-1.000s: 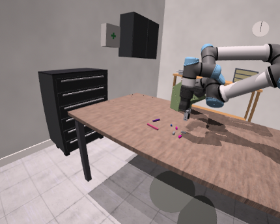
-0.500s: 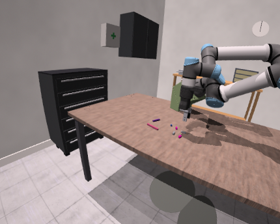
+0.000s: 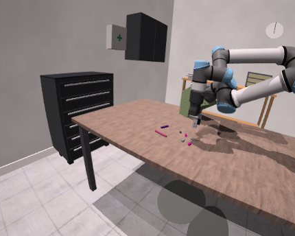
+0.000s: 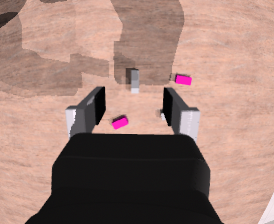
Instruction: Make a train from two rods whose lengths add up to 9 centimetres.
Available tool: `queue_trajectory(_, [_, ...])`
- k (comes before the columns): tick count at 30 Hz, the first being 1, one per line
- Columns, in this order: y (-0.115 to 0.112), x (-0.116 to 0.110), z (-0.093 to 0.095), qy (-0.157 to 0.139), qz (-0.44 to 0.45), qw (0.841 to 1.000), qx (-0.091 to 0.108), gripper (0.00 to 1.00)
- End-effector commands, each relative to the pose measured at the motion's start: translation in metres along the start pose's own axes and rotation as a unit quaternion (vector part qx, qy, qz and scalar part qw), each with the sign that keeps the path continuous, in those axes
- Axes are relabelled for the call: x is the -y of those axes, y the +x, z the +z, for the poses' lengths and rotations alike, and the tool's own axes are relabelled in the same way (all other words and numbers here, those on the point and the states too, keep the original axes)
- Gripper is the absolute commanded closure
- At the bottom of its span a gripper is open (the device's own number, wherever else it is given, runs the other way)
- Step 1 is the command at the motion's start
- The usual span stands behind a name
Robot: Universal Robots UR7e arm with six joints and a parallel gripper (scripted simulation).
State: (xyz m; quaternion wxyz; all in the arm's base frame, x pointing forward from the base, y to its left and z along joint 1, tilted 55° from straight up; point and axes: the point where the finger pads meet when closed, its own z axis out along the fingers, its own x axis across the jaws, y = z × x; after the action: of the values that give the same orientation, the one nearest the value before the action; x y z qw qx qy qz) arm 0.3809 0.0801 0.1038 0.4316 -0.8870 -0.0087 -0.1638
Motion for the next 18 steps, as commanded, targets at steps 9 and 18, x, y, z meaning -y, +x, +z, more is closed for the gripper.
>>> queue_trajectory(9, [0.0014,-0.0015,-0.0004,0.0,0.017,1.0,0.0,0.0])
queue_trajectory(18, [0.0036,-0.0039,-0.0005,0.0,0.049,0.999,0.0,0.0])
